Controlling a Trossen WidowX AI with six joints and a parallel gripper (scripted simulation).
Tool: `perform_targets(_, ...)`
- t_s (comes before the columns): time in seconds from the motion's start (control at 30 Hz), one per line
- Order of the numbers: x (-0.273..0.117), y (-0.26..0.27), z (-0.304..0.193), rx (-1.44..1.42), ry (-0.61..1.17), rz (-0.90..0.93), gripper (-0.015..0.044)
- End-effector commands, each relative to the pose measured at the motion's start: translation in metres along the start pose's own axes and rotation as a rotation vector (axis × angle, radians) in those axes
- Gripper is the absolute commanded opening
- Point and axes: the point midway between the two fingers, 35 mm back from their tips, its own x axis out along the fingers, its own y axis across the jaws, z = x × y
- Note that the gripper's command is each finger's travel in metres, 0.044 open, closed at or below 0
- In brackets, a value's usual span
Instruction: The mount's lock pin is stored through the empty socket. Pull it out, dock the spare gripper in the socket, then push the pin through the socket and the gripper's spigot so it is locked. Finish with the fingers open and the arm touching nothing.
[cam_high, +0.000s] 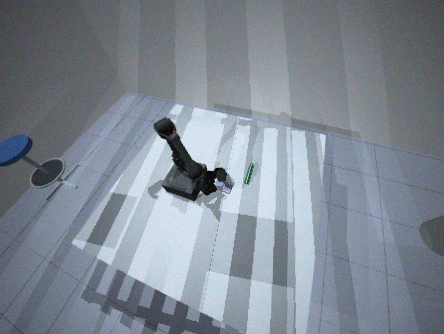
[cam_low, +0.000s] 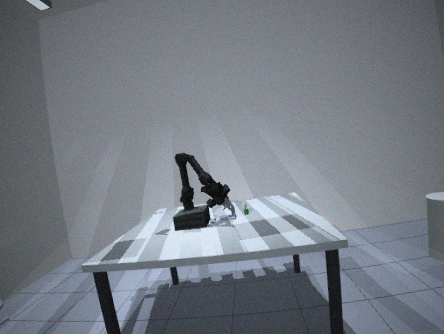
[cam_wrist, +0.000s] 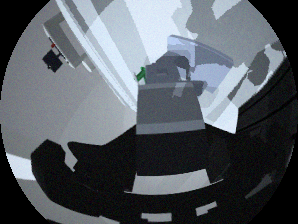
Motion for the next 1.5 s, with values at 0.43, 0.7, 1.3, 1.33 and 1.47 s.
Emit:
perform_targets(0.43, 0.000, 0.000, 0.000, 0.000, 0.000, 0.000, 0.0105)
perform_targets(0.7, 0.000, 0.000, 0.000, 0.000, 0.000, 0.000, 0.0315)
perform_targets(1.3, -0.015, 0.000, -0.015, 0.006, 0.001, -0.001, 0.0440)
perform_targets(1.33, -0.017, 0.000, -0.016, 0.007, 0.001, -0.001, 0.0440)
perform_targets(1.47, -0.022, 0.000, -0.022, 0.009, 0.001, -0.001, 0.0440)
